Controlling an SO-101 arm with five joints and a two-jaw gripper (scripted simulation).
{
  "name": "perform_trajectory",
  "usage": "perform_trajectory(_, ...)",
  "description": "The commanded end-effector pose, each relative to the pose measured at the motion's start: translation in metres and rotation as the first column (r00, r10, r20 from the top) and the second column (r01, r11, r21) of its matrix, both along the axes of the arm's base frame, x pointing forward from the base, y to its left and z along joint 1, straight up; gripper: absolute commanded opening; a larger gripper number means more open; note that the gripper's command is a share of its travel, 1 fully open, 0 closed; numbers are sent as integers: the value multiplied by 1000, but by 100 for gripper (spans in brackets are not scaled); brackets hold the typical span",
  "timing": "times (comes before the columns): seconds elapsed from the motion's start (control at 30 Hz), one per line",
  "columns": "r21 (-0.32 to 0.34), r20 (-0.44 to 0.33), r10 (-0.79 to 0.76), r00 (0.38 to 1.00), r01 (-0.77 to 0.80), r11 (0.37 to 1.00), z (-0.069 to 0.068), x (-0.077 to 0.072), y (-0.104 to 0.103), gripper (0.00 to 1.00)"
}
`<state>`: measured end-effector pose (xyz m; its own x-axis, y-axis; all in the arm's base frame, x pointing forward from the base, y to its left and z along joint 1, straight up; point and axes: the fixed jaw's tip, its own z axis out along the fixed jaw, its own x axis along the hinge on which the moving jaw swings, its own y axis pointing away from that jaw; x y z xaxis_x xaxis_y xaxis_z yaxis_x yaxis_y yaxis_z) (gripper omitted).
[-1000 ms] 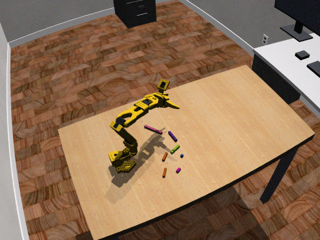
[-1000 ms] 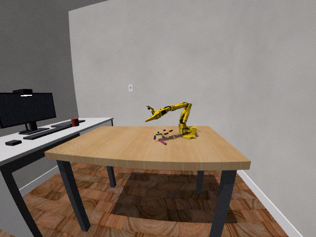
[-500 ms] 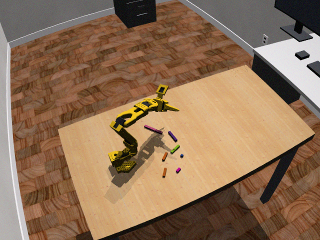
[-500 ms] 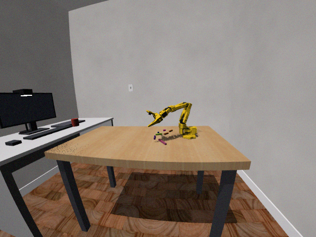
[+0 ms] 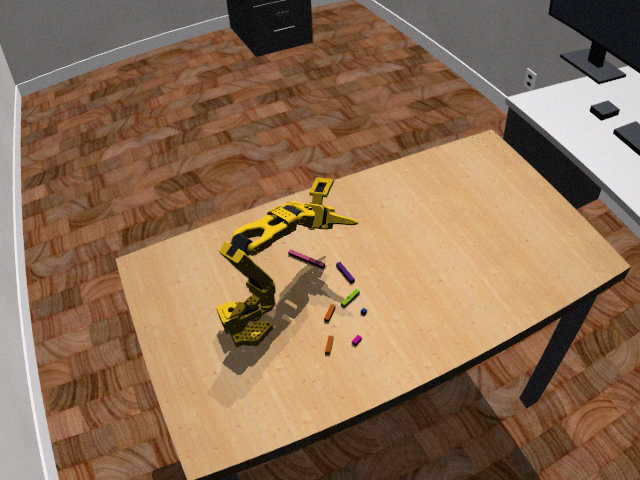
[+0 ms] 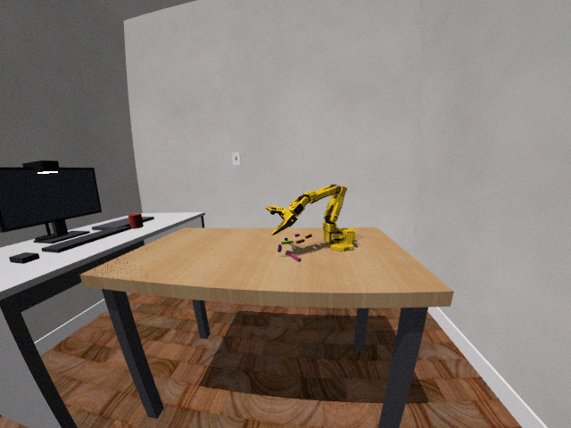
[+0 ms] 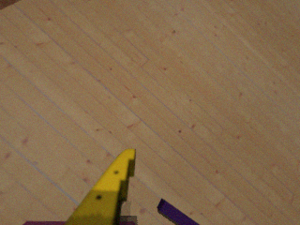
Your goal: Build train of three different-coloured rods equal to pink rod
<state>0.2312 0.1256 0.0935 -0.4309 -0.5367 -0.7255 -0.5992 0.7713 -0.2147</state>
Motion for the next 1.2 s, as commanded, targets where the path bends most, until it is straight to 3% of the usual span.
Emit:
perform_trajectory(0.0, 6, 84, 26, 996, -26, 1000, 23, 4, 2, 100)
perform_trajectory(0.1, -3, 83, 32, 996, -32, 999, 23, 3, 2, 100)
perform_trajectory(0.13, -34, -3, 26, 1000, -26, 999, 0, -3, -2, 100)
perform_trajectory(0.67, -139, -10, 115, 993, -115, 984, 3, -11, -6, 100)
perform_trajectory(0.7, -162, -92, 106, 990, -120, 979, -18, -19, -10, 100)
perform_trajectory(1.17, -248, -93, 197, 976, -214, 945, -12, -25, -14, 100)
